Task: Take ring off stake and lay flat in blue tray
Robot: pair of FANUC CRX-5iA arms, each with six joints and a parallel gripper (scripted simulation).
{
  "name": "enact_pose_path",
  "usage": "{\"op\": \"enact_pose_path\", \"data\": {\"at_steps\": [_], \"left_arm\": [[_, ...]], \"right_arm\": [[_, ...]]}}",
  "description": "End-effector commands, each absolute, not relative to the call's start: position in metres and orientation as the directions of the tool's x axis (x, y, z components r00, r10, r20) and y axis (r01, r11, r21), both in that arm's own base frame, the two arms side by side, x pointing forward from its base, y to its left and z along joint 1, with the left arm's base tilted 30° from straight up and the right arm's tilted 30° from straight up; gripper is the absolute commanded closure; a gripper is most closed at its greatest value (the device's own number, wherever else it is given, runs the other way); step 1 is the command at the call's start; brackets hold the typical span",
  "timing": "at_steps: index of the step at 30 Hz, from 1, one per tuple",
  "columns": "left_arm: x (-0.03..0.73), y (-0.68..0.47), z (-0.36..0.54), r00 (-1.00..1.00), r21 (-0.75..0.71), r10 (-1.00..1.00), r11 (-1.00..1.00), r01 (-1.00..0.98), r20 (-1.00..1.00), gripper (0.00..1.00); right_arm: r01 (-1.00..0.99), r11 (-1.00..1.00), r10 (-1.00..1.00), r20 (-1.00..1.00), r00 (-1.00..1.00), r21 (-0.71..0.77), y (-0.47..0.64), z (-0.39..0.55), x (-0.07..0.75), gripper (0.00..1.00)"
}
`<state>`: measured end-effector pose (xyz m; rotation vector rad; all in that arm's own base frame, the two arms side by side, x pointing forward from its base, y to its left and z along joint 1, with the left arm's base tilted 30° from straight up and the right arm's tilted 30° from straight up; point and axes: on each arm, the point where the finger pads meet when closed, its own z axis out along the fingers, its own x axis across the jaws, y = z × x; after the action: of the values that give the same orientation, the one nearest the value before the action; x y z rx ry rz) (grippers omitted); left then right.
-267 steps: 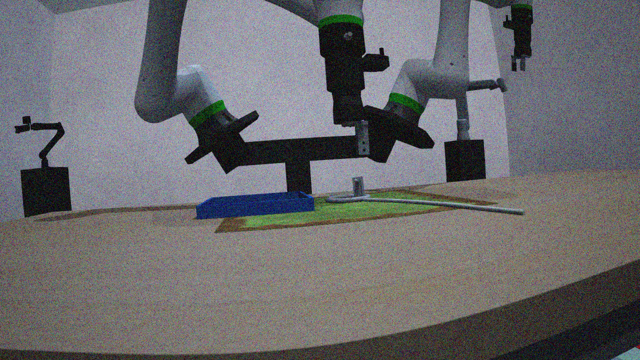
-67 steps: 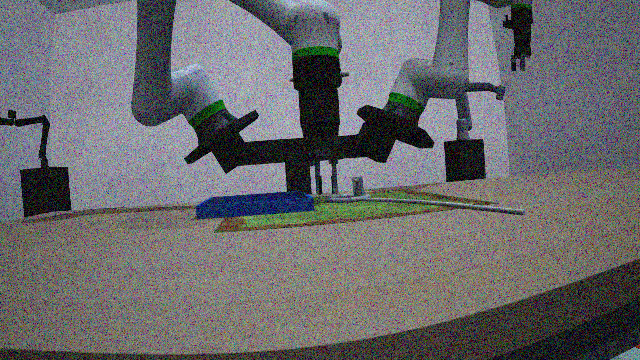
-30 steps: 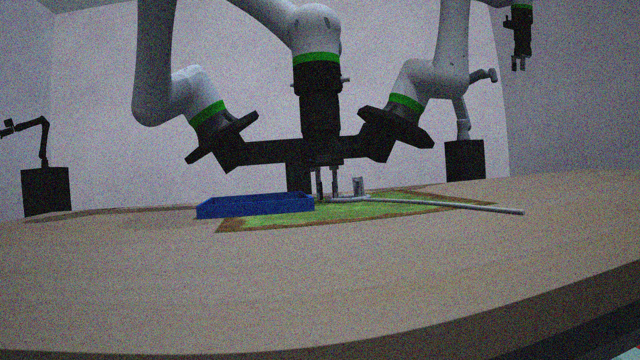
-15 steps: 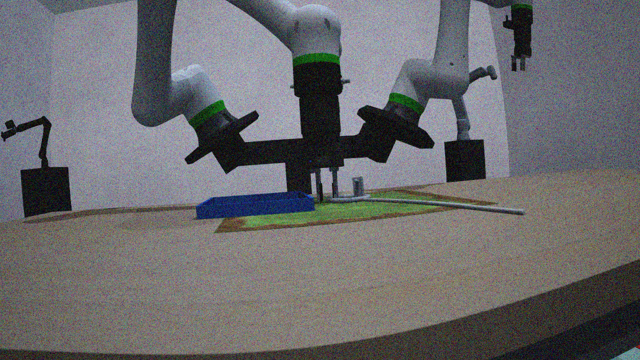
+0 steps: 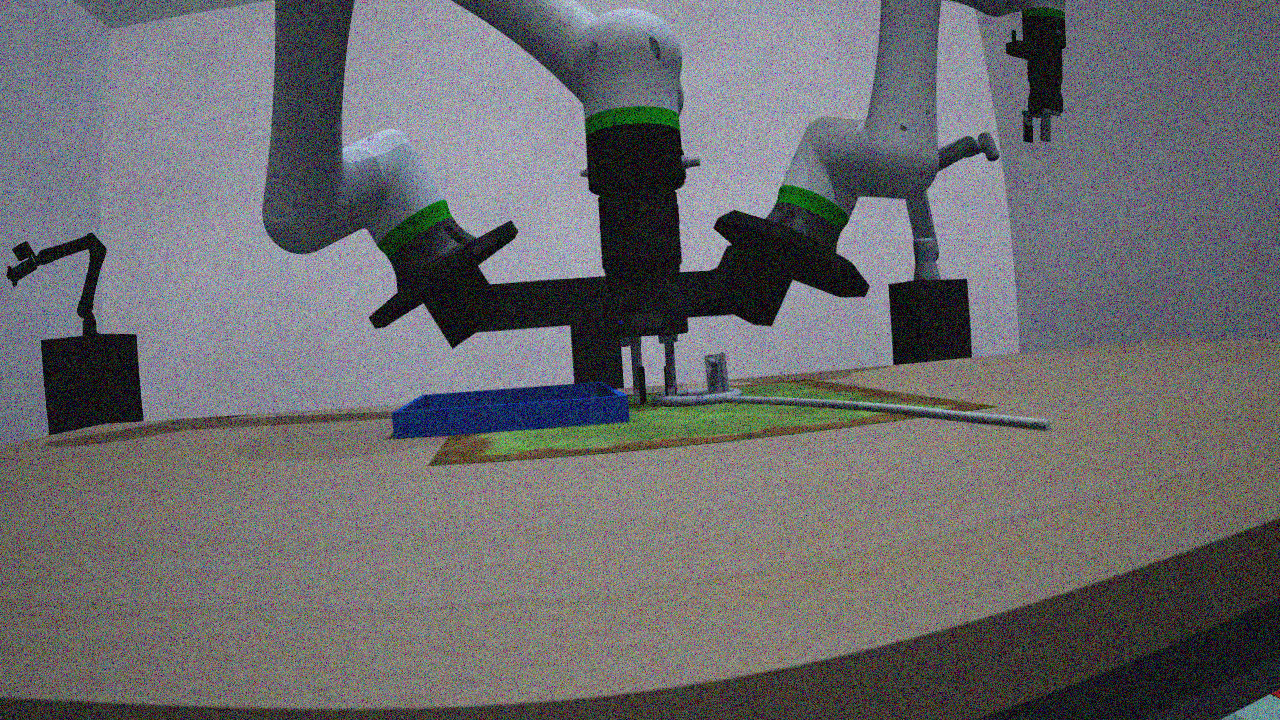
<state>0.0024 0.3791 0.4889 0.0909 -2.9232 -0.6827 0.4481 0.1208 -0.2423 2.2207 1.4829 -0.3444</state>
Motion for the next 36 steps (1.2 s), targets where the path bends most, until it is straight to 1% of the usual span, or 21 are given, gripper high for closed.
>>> {"op": "enact_pose_path", "data": {"at_steps": [1,24,25,36], "left_arm": [[0.0027,0.3789,0.4899,-0.989,0.447,-0.090,0.894,-0.027,0.120,0.00],[0.0027,0.3789,0.4899,-0.989,0.447,-0.090,0.894,-0.027,0.120,0.00],[0.0027,0.3789,0.4899,-0.989,0.447,-0.090,0.894,-0.027,0.120,0.00],[0.0027,0.3789,0.4899,-0.989,0.447,-0.090,0.894,-0.027,0.120,0.00]], "right_arm": [[0.919,-0.323,0.809,-0.438,0.392,0.225,0.1218,-0.2417,0.4488,0.45],[0.919,-0.323,0.809,-0.438,0.392,0.225,0.1218,-0.2417,0.4488,0.45],[0.919,-0.323,0.809,-0.438,0.392,0.225,0.1218,-0.2417,0.4488,1.00],[0.919,-0.323,0.809,-0.438,0.392,0.225,0.1218,-0.2417,0.4488,1.00]]}}
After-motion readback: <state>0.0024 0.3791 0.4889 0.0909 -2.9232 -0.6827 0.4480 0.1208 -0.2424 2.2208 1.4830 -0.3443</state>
